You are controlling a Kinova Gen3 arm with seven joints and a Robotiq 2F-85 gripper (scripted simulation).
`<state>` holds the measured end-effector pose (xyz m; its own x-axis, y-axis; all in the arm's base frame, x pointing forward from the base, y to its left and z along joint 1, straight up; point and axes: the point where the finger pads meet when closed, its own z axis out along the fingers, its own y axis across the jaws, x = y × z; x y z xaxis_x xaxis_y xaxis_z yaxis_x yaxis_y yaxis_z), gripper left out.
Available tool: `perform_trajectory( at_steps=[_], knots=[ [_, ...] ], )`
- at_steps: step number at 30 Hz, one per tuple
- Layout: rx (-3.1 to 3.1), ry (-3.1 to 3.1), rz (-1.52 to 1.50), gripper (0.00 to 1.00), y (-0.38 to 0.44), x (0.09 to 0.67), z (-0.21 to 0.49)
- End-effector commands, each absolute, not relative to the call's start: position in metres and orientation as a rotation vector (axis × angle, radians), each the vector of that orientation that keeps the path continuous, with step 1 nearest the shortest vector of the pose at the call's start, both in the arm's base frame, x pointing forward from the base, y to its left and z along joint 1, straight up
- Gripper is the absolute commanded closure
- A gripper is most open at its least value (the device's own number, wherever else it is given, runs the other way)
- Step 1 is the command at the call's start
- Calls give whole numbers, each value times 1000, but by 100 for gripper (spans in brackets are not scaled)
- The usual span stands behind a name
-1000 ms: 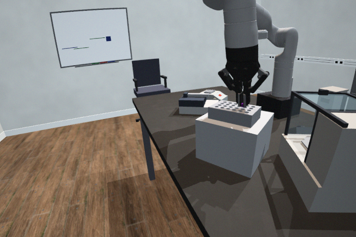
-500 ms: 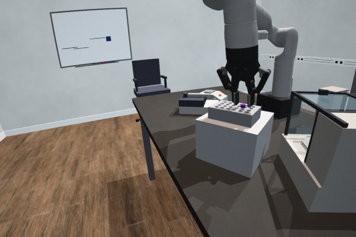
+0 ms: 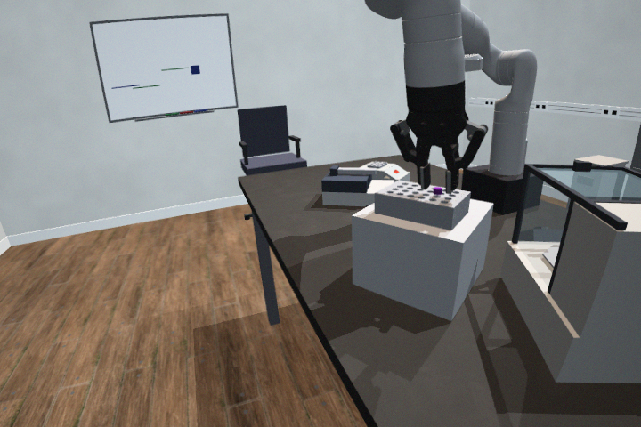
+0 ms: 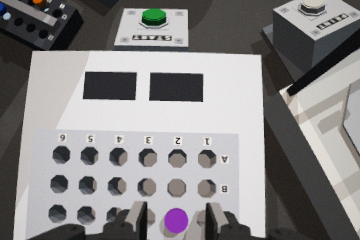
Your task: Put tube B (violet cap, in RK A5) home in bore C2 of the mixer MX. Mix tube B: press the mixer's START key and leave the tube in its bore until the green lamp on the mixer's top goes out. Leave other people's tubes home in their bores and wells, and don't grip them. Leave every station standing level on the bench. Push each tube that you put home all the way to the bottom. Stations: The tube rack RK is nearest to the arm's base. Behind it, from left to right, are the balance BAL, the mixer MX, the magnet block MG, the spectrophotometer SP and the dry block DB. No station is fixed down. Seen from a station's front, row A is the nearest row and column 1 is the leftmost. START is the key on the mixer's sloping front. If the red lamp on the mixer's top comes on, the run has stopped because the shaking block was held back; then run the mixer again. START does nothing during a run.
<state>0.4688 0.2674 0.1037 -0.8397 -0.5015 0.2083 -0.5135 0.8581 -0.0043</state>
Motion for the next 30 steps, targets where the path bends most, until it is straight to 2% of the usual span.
perform_trajectory(
  at_steps=[1,30],
  knots=[
    [783,-2835,88,58,268,469,105],
    [783,-2835,88,58,268,469,127]
  ],
)
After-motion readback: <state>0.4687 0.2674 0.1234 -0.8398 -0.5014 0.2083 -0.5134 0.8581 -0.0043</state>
